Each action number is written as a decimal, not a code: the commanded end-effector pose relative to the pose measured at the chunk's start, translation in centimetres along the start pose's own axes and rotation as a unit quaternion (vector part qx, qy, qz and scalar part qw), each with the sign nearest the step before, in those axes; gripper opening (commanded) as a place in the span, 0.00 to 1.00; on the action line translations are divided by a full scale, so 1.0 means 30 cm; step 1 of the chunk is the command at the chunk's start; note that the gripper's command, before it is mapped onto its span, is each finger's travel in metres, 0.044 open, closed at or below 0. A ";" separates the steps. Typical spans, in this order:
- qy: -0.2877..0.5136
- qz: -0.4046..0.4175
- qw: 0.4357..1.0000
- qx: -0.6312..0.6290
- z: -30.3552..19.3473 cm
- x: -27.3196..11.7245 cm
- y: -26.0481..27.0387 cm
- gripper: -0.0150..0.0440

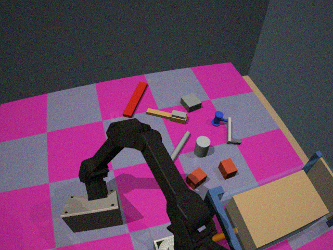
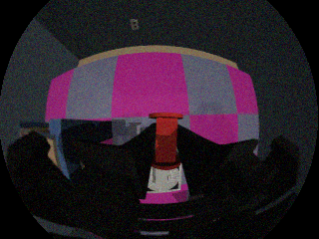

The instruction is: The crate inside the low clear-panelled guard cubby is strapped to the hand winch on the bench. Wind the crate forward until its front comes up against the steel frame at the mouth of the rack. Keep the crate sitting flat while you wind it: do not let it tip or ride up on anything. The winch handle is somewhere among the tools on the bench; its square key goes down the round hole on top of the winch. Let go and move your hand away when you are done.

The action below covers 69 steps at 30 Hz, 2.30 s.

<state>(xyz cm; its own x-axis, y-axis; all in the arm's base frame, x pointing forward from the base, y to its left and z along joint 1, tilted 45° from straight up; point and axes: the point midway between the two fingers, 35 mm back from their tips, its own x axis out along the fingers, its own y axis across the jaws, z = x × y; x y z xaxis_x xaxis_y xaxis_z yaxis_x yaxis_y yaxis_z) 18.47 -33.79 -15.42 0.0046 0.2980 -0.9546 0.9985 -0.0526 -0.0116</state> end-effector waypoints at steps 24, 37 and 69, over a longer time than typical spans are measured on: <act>0.010 0.012 1.000 -0.005 -0.057 0.005 0.151 0.25; 0.011 0.013 1.000 -0.005 -0.085 -0.008 0.196 0.25; 0.012 0.013 1.000 -0.005 -0.188 -0.058 0.288 0.25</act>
<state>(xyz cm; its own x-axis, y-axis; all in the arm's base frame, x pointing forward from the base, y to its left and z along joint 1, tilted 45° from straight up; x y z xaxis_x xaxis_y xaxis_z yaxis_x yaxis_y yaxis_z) 25.85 -31.65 -12.71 0.0148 0.2684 -0.9632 0.9982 -0.0606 -0.0016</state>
